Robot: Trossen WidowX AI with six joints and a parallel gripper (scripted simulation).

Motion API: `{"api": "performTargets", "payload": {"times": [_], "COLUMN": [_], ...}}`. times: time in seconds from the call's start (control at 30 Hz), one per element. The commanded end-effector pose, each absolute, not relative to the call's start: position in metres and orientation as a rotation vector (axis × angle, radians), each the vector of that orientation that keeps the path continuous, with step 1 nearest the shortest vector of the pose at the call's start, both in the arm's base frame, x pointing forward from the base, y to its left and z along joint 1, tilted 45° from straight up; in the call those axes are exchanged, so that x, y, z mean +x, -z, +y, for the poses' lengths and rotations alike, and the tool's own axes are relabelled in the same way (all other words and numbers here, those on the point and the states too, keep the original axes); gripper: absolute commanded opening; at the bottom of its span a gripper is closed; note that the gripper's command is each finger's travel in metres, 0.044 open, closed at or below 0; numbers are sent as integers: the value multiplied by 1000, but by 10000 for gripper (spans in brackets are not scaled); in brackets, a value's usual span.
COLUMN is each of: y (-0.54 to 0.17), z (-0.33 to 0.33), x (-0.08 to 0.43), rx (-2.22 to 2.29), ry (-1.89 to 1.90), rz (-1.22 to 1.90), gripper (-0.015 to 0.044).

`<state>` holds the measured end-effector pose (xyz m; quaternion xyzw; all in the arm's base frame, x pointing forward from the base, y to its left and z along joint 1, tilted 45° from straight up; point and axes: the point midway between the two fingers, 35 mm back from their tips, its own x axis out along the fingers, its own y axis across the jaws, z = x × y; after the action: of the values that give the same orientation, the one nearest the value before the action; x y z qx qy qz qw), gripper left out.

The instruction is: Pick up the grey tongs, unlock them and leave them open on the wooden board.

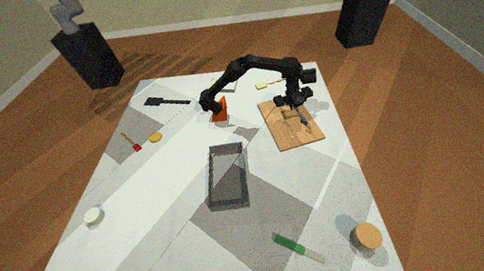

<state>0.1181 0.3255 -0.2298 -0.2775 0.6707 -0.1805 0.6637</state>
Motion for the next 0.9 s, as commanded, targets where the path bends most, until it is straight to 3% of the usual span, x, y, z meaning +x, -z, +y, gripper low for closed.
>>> {"api": "performTargets", "payload": {"times": [0.0, 0.83, 0.87], "y": [231, 254, 253], "z": [326, 305, 305], "x": [118, 117, 116], "rx": [-626, -620, -617], "ry": [399, 392, 400], "rz": [1522, 1521, 1522], "gripper": [-150, -150, -124]}}
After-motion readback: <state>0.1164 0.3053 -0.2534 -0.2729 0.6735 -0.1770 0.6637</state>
